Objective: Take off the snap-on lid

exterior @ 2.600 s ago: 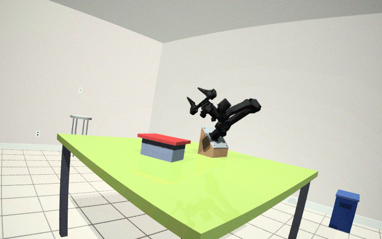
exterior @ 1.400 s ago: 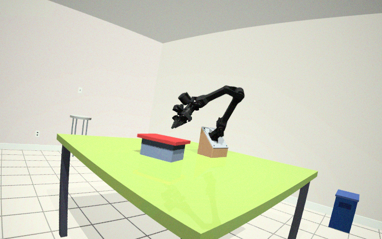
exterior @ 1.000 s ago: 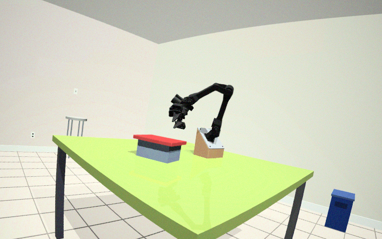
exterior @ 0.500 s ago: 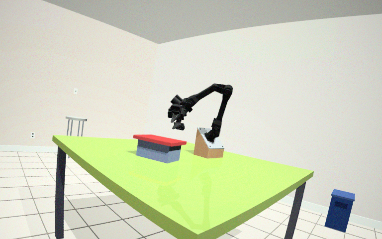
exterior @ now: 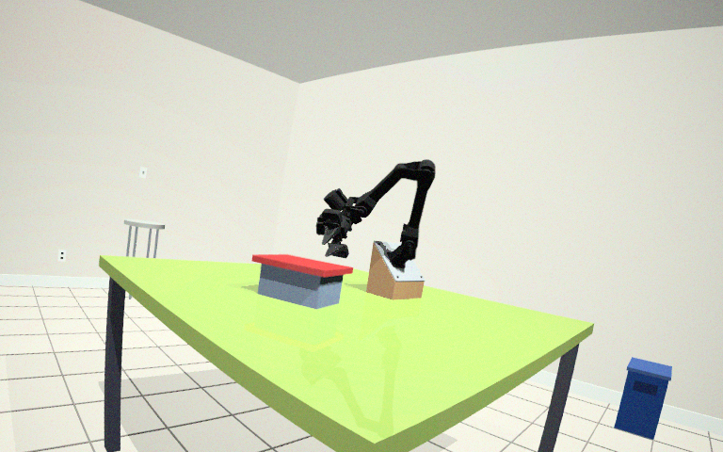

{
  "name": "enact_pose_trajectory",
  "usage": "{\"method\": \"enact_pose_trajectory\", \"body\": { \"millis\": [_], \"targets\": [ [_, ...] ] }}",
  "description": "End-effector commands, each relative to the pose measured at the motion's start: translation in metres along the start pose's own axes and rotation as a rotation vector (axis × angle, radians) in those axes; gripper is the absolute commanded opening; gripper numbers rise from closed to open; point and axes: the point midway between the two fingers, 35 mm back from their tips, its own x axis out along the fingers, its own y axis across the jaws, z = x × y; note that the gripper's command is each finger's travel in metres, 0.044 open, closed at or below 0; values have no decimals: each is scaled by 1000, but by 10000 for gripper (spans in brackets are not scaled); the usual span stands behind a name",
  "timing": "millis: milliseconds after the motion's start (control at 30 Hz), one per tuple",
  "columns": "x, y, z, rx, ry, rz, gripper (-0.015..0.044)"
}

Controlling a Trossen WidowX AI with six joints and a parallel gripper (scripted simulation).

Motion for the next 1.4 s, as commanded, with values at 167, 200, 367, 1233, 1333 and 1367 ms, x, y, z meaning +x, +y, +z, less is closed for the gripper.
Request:
{"method": "enact_pose_trajectory", "body": {
  "millis": [167,200,367,1233,1333,1367],
  "targets": [
    [13,-4,4,5,-7,-17,235],
    [15,-4,4,5,-7,-18,235],
    [23,-5,5,5,-9,-22,235],
    [63,-2,0,9,-2,-2,235],
    [67,-2,-2,11,2,4,235],
    [68,-1,-3,11,3,5,235]
  ]
}}
